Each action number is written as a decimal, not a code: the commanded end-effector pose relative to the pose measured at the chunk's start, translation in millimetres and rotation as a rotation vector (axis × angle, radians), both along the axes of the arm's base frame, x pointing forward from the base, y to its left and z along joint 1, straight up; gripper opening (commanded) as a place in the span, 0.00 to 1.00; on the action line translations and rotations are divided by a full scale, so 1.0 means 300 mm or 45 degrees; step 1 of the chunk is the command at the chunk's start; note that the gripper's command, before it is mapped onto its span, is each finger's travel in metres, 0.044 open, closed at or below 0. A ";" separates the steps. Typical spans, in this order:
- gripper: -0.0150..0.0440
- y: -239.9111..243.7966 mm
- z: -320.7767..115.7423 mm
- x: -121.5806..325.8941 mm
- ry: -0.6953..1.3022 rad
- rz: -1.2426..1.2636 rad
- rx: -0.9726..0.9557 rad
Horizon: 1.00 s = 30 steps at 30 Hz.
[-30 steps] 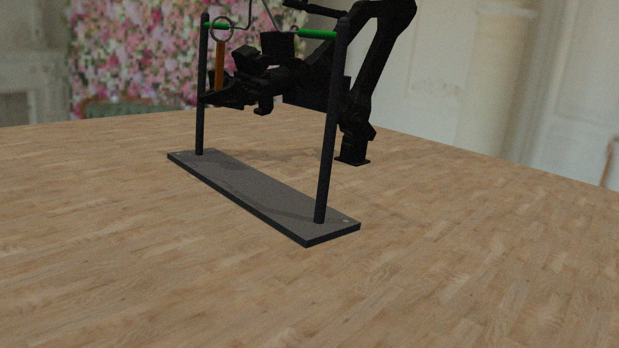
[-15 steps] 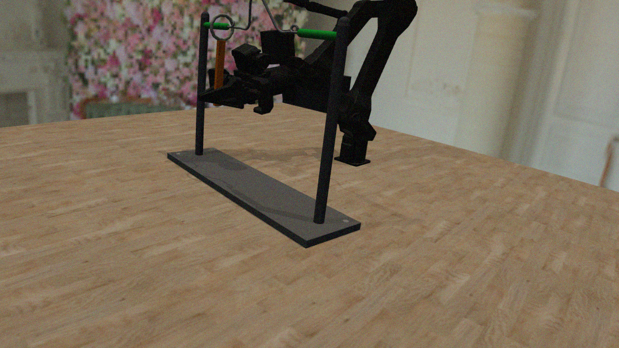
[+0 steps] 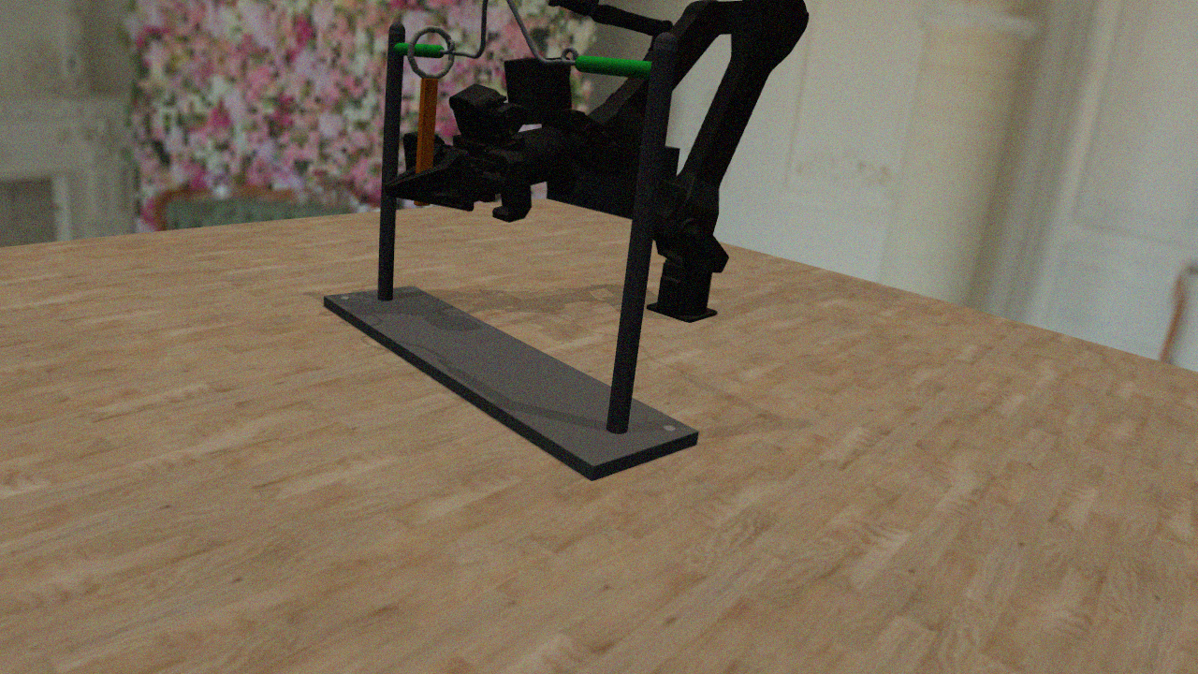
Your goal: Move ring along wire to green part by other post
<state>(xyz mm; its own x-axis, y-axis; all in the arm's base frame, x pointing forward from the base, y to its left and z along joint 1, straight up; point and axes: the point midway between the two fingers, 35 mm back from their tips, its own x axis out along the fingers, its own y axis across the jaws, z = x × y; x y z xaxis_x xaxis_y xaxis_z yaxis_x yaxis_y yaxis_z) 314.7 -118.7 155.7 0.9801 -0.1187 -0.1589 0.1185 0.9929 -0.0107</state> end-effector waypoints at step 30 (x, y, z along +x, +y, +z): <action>0.00 0.106 0.005 -0.036 0.114 0.010 0.008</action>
